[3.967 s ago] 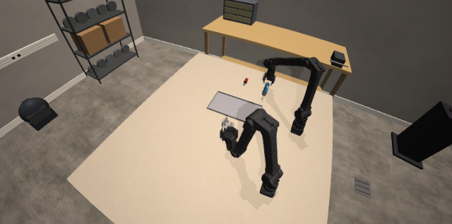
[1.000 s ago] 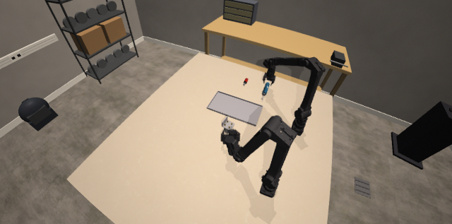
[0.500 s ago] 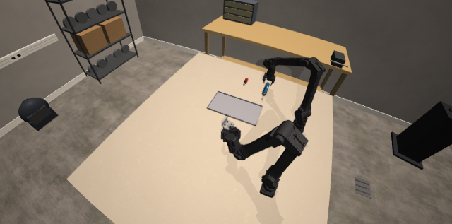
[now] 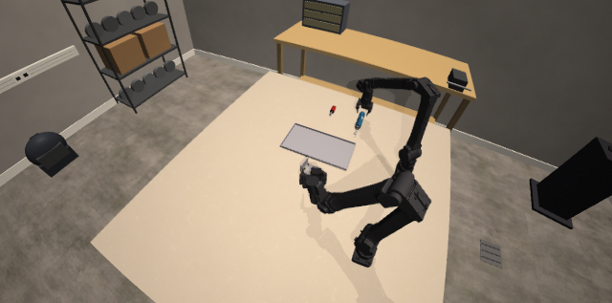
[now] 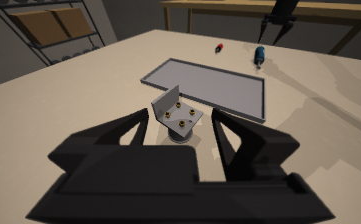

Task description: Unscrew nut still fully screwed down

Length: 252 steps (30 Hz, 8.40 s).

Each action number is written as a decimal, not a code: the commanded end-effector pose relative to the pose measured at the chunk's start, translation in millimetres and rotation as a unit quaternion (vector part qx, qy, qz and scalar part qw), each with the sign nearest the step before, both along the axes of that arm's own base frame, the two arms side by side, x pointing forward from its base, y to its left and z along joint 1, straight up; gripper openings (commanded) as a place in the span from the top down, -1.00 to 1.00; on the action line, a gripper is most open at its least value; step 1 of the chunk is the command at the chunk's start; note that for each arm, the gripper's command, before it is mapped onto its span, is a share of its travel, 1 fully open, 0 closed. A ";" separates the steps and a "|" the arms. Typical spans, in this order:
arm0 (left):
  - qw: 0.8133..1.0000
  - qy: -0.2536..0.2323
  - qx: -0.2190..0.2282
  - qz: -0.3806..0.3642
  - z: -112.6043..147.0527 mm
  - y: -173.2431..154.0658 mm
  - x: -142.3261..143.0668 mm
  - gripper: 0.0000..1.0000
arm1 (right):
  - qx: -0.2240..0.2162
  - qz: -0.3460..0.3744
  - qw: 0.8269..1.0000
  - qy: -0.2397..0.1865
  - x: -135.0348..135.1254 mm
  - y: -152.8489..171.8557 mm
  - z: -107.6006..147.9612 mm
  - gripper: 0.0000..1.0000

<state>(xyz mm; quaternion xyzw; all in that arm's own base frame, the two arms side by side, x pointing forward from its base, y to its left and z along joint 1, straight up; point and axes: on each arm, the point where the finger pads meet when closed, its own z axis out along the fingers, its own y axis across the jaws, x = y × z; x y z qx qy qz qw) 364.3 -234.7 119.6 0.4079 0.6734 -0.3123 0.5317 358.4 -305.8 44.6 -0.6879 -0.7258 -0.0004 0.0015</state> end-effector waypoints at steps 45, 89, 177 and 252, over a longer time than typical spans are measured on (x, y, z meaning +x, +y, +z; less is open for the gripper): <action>1.000 -0.019 -0.001 0.001 88.0 -2.1 15.6 -0.72 | -0.022 0.006 0.999 -0.024 21.1 -12.6 26.1 -0.30; 0.978 0.060 -0.106 0.171 176.1 -63.9 187.4 -0.72 | -0.022 0.006 0.999 -0.024 21.1 -12.6 26.1 -0.30; 0.919 0.096 -0.245 0.295 244.0 -103.1 299.4 -0.72 | -0.049 -0.299 0.953 -0.001 -113.1 -79.0 65.3 -0.30; 0.919 0.096 -0.245 0.295 244.0 -103.1 299.4 -0.72 | -0.109 -0.732 0.673 0.023 -339.3 -101.3 129.8 -0.30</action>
